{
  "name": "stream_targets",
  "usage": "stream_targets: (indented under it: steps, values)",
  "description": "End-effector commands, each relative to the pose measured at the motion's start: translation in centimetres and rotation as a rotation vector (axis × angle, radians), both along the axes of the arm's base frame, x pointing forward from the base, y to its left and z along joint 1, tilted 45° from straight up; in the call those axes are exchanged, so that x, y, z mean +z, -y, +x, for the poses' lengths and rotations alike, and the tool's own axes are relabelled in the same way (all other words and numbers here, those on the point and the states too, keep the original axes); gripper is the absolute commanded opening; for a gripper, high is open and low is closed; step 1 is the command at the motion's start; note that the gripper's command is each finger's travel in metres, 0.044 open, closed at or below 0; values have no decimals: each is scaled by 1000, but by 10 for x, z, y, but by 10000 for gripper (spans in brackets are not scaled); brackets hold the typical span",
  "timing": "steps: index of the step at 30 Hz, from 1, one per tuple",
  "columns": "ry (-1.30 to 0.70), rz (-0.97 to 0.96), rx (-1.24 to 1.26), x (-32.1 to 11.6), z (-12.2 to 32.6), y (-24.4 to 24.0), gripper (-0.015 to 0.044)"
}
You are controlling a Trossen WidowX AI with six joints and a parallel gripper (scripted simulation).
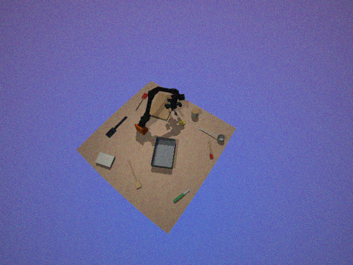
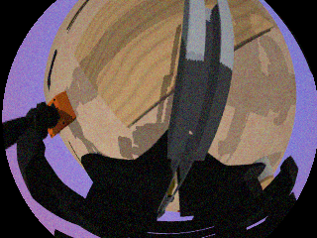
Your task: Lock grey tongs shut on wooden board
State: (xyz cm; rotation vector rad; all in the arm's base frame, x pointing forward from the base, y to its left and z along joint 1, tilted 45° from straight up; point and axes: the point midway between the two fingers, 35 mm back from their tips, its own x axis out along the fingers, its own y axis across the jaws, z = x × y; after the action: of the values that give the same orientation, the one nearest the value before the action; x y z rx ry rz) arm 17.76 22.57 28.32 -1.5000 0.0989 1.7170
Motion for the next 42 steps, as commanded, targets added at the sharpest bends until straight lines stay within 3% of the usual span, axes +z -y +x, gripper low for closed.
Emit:
stream_targets:
  steps: [1, 42]
  values:
    - [-1, 5, -43, 6, -17, -4, -150]
    - [-204, 244, -358, 53, -151, 0, -150]
